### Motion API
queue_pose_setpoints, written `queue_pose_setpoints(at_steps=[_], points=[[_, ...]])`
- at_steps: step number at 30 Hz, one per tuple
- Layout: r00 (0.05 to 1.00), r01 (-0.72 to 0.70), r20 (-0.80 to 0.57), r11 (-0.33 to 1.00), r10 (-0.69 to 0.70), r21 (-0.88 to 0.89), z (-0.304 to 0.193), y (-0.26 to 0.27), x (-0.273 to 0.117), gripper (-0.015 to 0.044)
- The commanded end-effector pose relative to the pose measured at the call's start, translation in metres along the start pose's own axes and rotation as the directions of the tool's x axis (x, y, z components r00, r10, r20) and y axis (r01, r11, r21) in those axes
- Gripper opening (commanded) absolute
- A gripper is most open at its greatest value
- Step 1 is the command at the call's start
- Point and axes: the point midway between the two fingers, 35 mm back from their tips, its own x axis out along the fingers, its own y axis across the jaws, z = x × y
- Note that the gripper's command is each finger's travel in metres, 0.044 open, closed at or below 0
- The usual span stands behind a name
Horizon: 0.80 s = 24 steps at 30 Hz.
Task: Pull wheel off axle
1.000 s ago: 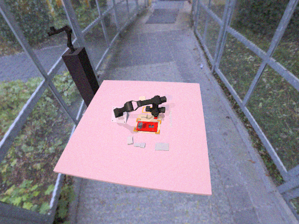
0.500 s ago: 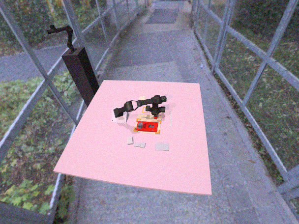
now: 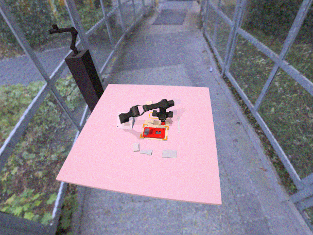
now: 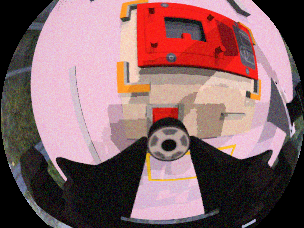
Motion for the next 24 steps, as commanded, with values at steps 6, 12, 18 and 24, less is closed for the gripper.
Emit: queue_pose_setpoints(at_steps=[6,12,18,24], points=[[1.000,-0.007,-0.005,1.000,0.007,0.001,-0.0013,0.0004,-0.0075,0.0000],[1.000,-0.008,-0.005,1.000,0.008,0.000,-0.0013,0.0003,-0.0094,0.0000],[1.000,-0.008,-0.005,1.000,0.008,0.000,-0.0013,0.0002,-0.0114,0.0000],[1.000,-0.008,-0.005,1.000,0.008,-0.001,-0.0013,0.0002,-0.0134,0.0000]])
